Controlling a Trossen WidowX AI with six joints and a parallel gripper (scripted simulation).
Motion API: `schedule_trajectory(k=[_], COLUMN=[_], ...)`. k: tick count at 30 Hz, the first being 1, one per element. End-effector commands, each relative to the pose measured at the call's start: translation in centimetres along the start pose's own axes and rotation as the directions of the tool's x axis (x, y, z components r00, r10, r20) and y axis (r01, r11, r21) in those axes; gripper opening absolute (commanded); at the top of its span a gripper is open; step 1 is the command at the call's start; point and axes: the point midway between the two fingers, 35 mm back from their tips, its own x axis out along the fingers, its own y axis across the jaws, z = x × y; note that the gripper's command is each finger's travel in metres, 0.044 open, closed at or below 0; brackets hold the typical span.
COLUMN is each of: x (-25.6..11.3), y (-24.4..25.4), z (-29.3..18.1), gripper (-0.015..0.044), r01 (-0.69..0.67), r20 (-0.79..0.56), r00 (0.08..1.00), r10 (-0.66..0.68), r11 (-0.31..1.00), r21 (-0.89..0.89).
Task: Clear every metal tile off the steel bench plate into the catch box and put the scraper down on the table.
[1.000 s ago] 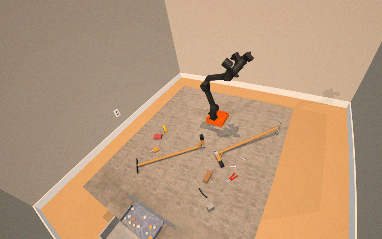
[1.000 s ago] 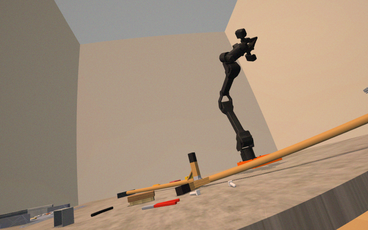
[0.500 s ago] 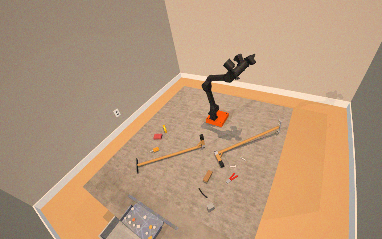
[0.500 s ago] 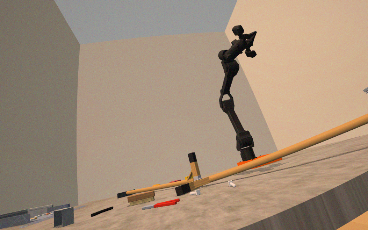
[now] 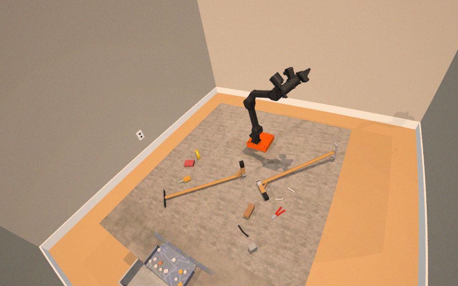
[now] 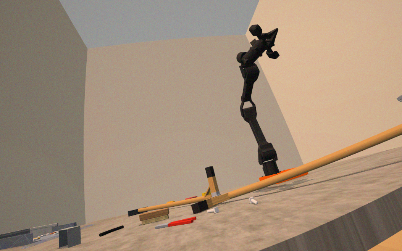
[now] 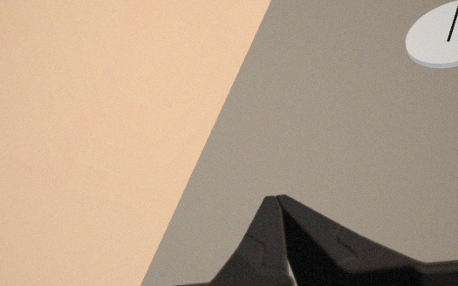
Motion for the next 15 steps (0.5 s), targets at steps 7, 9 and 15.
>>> schedule_trajectory(k=[7,9,15], x=[-0.9,-1.2,-1.9], y=[-2.8,-3.3,-4.9], z=[-1.7,-2.0,-2.9], gripper=[0.0,0.0,0.0], r01=[0.084,0.099,0.145], r20=[-0.052,-0.062,-0.091], r00=[0.995,0.993,0.985], r10=[-0.084,-0.099,-0.145], r11=[0.996,0.995,0.989], r21=[-0.001,-0.001,-0.002])
